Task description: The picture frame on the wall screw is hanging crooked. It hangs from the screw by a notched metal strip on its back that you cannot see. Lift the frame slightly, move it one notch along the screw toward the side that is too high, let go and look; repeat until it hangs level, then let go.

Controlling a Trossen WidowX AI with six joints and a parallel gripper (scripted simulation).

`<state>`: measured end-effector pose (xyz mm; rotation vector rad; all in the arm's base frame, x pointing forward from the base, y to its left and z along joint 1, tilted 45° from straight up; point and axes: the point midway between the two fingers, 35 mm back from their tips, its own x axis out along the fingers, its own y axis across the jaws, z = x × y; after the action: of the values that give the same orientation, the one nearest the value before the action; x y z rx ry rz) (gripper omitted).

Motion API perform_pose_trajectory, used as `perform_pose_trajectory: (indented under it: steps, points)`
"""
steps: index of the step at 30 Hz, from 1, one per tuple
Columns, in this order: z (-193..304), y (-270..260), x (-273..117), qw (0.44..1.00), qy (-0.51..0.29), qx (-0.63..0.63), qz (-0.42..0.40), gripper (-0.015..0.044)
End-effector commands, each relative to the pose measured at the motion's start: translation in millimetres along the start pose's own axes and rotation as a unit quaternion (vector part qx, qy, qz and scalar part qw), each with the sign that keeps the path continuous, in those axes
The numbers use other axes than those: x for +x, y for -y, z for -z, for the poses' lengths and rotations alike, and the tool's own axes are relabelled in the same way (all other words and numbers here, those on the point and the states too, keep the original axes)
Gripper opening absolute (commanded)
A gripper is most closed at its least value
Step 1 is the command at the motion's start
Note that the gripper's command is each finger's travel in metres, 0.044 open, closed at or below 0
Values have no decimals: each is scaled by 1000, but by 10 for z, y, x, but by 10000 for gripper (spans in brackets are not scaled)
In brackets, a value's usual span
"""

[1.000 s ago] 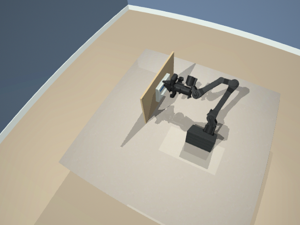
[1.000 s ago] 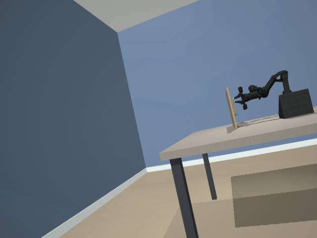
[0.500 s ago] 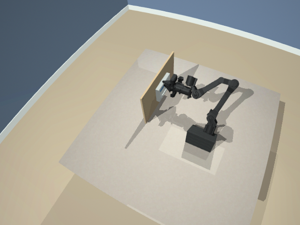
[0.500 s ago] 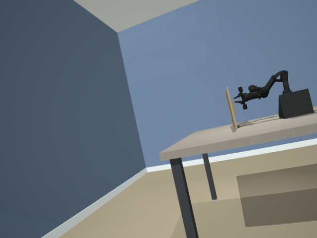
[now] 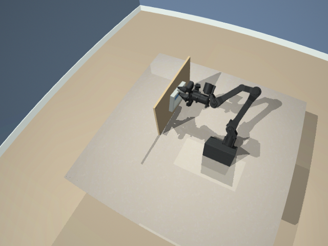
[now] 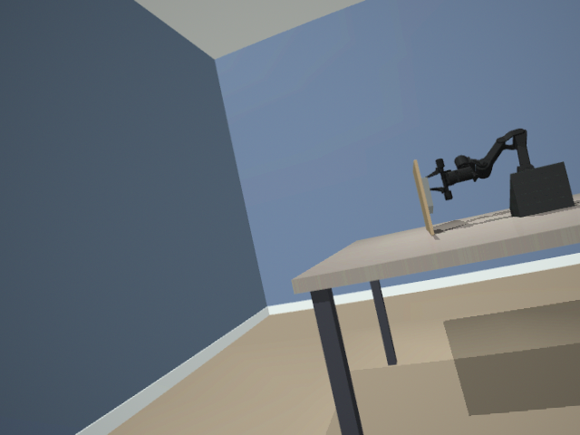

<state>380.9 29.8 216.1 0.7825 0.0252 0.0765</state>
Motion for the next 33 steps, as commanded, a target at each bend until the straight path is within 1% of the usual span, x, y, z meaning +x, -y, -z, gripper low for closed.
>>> perform_pose_trajectory:
  steps: [1,7,13,15,17,18,20,27,33]
  points:
    - [-4,-3,-13,1000,0,3,0,260]
    - [-69,-27,-450,998,-1,57,-2,260]
    - [-25,37,-902,993,-3,118,-4,260]
    - [-2,62,-989,991,-3,131,-4,260]
    - [2,65,-999,991,-3,132,-4,260]
    - [-34,24,-927,993,0,118,-5,260]
    - [-34,-47,-991,992,1,124,-4,260]
    - [-47,-302,-1433,987,2,159,2,260]
    - [-81,-305,-1882,982,3,187,7,260]
